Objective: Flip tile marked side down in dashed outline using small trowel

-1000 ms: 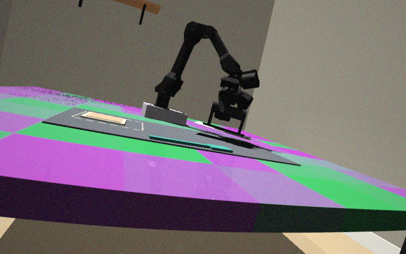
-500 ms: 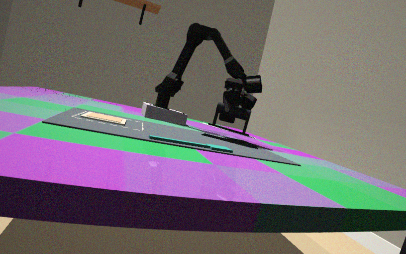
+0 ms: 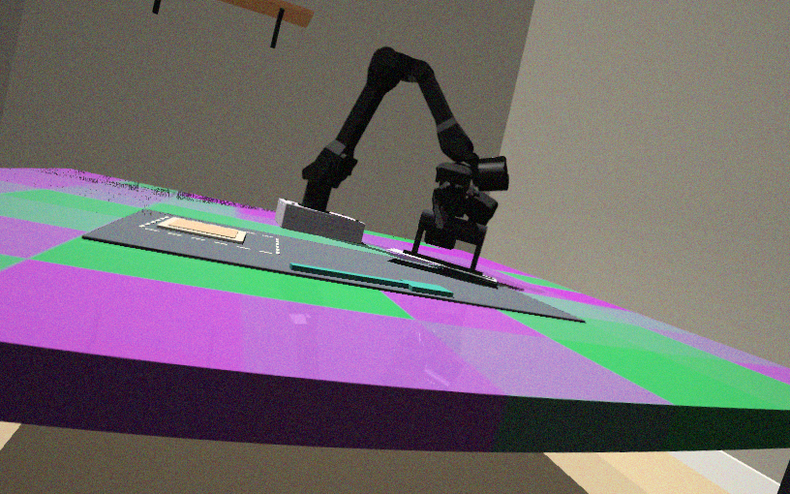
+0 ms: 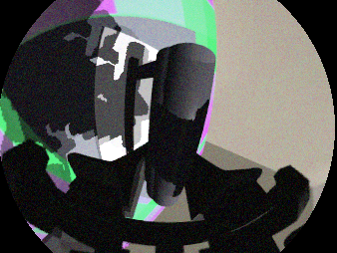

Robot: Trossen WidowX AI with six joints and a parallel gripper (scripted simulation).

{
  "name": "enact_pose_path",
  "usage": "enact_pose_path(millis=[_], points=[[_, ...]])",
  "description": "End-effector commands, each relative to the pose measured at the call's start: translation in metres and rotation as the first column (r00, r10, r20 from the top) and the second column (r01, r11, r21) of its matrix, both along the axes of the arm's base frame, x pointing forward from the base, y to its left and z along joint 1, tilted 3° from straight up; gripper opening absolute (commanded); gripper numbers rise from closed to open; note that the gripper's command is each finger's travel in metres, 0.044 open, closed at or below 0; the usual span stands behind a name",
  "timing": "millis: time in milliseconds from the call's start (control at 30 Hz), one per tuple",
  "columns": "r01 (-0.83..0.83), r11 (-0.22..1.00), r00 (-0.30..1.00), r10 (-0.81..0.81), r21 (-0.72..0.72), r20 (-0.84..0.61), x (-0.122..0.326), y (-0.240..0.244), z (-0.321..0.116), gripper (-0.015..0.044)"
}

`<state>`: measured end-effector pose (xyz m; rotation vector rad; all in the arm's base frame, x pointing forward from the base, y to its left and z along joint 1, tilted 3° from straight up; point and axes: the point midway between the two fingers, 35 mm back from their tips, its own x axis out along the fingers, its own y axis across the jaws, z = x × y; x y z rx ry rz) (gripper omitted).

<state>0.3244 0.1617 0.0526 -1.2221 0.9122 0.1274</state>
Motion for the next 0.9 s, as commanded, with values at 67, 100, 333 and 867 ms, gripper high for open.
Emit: enact_pose_path(millis=[67,100,333,867], points=[[0.005,1.000,1.000,-0.005,0.011,0.014,0.002,0.001,-0.006,0.0000],[0.005,1.000,1.000,-0.005,0.011,0.013,0.002,0.001,-0.008,0.0000],[0.004,1.000,1.000,-0.005,0.012,0.012,0.002,0.002,-0.013,0.0053],[0.004,1.000,1.000,-0.005,0.012,0.012,0.002,0.002,-0.013,0.0300]])
